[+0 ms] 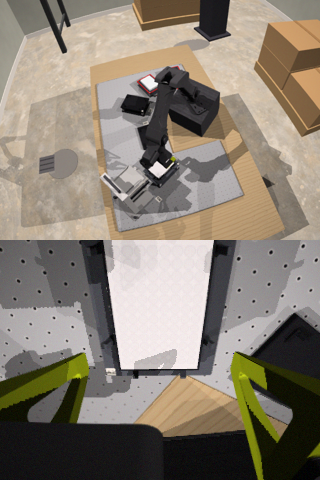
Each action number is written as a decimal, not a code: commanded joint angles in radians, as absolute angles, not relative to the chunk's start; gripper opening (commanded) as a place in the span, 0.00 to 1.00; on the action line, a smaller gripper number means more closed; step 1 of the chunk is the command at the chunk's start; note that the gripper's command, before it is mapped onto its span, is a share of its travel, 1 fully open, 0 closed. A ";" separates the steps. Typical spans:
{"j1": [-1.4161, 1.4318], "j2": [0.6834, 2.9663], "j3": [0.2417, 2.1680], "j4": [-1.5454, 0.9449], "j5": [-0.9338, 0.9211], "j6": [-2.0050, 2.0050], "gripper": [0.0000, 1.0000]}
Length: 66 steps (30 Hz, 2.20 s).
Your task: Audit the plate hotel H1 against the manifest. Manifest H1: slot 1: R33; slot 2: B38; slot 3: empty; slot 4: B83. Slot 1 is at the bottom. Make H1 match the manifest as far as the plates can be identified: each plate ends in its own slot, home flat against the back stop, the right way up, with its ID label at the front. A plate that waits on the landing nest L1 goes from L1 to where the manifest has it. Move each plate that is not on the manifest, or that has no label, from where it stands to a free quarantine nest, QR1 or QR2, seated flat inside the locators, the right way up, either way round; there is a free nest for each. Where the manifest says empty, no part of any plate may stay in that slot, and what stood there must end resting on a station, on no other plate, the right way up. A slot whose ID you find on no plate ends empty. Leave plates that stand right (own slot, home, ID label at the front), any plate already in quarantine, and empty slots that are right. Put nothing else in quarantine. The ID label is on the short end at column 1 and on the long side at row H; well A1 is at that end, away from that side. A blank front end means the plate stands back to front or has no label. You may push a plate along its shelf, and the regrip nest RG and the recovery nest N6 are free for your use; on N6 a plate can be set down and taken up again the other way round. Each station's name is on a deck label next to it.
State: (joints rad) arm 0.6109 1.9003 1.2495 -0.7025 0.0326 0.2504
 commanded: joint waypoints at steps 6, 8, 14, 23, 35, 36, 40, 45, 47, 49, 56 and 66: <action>0.607 1.891 1.253 -0.678 0.032 0.249 1.00; 0.607 1.891 1.253 -0.678 0.032 0.249 1.00; 0.607 1.891 1.253 -0.678 0.032 0.249 1.00; 0.607 1.891 1.253 -0.678 0.032 0.249 1.00; 0.597 1.932 1.221 -0.632 0.028 0.245 1.00; 0.596 1.935 1.220 -0.627 0.028 0.245 1.00; 0.598 1.949 1.216 -0.610 0.029 0.245 1.00; 0.599 1.965 1.211 -0.589 0.029 0.244 1.00; 0.598 1.969 1.210 -0.585 0.029 0.244 1.00; 0.598 1.974 1.209 -0.578 0.029 0.244 1.00; 0.595 1.996 1.204 -0.550 0.028 0.243 1.00; 0.593 2.027 1.224 -0.514 0.028 0.242 1.00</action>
